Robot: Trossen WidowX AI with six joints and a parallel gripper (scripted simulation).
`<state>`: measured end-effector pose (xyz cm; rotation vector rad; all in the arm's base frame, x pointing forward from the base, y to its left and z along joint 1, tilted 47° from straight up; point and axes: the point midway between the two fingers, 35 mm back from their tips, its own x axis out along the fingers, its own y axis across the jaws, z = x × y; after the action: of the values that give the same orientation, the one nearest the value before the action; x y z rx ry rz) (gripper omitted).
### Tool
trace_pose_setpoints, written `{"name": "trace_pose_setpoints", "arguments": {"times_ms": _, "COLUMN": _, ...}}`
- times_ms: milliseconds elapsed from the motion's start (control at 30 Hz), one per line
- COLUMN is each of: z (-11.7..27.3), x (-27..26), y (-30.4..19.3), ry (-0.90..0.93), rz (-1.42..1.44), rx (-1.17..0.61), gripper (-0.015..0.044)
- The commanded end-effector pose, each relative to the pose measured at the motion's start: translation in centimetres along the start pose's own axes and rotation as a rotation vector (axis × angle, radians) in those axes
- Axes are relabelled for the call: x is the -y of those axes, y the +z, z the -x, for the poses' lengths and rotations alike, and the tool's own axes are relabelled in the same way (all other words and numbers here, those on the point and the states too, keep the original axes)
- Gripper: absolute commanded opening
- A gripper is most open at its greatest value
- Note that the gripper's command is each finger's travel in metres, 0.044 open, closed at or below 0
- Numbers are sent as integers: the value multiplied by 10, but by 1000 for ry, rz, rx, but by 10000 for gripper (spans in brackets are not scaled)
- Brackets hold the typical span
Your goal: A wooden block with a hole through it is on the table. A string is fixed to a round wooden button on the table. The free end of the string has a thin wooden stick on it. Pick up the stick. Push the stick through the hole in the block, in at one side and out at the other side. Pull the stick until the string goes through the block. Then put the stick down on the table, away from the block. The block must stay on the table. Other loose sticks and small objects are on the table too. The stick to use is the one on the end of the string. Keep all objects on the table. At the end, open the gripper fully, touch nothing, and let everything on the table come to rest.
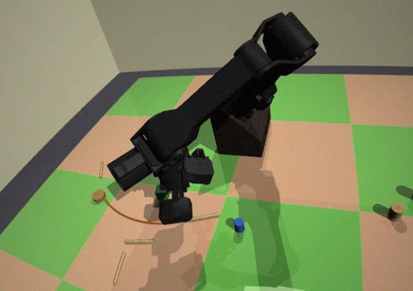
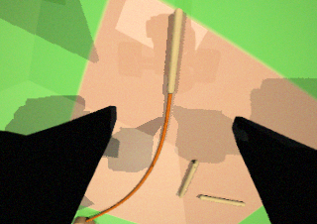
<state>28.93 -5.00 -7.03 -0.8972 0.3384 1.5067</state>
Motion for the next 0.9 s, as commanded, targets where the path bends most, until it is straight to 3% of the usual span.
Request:
{"name": "trace_pose_setpoints", "arguments": {"times_ms": 0, "z": -2, "x": -1, "y": 4, "ry": 3, "rz": 8, "rx": 10, "gripper": 335}}
{"name": "trace_pose_setpoints", "arguments": {"times_ms": 267, "z": -2, "x": -1, "y": 4, "ry": 3, "rz": 8, "rx": 10, "gripper": 125}}
{"name": "trace_pose_setpoints", "arguments": {"times_ms": 867, "z": -9, "x": -1, "y": 3, "ry": 3, "rz": 8, "rx": 9, "gripper": 124}}
